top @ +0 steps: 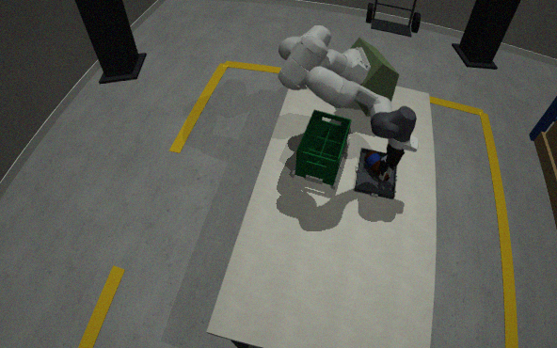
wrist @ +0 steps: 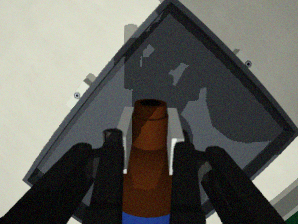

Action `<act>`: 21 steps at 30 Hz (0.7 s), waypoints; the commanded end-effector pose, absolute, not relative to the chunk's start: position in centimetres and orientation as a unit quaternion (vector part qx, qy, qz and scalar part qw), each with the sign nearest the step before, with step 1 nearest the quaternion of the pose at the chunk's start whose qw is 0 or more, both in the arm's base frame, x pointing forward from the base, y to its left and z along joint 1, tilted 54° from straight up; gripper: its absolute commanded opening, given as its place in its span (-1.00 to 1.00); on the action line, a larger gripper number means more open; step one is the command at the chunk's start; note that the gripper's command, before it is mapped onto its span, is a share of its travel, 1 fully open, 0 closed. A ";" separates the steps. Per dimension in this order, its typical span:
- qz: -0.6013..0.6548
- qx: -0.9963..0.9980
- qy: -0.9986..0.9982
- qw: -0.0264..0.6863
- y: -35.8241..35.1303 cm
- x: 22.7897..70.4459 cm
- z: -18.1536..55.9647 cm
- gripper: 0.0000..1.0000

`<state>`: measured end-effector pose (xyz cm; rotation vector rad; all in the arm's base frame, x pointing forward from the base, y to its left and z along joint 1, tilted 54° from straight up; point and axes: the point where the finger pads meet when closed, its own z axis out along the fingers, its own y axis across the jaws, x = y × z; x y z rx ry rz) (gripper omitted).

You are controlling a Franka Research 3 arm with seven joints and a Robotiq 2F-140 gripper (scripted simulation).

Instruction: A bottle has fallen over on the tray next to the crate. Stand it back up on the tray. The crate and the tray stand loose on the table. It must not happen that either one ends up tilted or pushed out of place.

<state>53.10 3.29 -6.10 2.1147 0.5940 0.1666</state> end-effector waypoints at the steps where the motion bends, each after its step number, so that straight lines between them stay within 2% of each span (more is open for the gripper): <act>1: 0.069 0.857 0.237 0.452 3.2 53.2 -6.0 -1.00; 21: 0.069 0.857 0.237 0.452 3.7 53.0 -5.7 -1.00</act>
